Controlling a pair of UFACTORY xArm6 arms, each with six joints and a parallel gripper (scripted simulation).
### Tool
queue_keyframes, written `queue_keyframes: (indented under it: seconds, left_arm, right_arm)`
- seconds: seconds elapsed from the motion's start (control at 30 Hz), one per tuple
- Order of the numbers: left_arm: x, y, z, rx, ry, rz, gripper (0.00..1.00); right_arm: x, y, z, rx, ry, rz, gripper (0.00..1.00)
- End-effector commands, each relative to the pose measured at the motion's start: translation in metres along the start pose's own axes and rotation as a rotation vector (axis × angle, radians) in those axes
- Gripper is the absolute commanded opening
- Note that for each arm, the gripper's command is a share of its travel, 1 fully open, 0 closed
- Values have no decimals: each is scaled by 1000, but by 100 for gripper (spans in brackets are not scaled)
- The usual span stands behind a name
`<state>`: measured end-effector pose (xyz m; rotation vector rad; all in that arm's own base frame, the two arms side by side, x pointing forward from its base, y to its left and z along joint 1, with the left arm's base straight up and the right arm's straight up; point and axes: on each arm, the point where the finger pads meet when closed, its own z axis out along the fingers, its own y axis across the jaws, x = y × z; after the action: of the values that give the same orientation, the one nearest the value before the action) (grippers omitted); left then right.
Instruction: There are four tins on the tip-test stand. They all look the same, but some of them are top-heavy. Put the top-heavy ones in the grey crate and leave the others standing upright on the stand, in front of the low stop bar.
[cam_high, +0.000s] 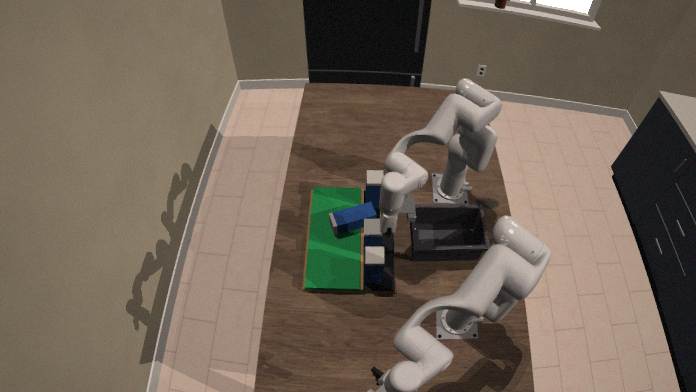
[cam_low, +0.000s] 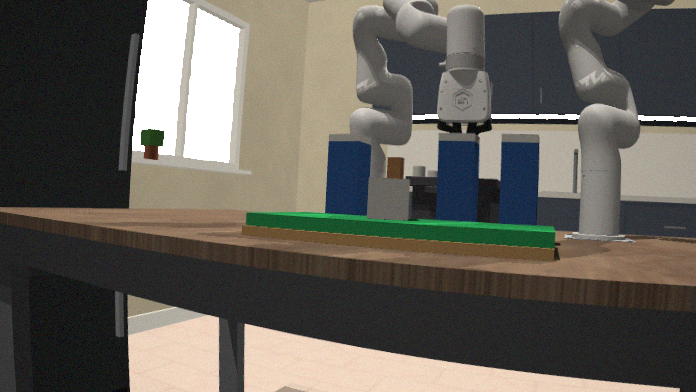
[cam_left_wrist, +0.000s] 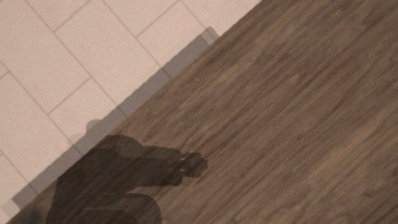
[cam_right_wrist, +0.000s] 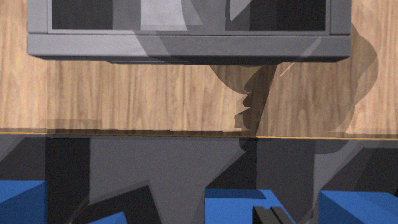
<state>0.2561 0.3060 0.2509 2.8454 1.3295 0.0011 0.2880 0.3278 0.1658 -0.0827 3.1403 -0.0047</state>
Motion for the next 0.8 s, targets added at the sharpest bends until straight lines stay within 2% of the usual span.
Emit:
queue_keyframes:
  seconds: [0.0, 0.77]
  left_arm:
    - [1, 0, -2, 0, 4, 0, 100]
    - [1, 0, -2, 0, 4, 0, 100]
  right_arm:
    - [-1, 1, -2, -4, -4, 0, 0]
    - [-10, 0, -2, -4, -4, -1, 0]
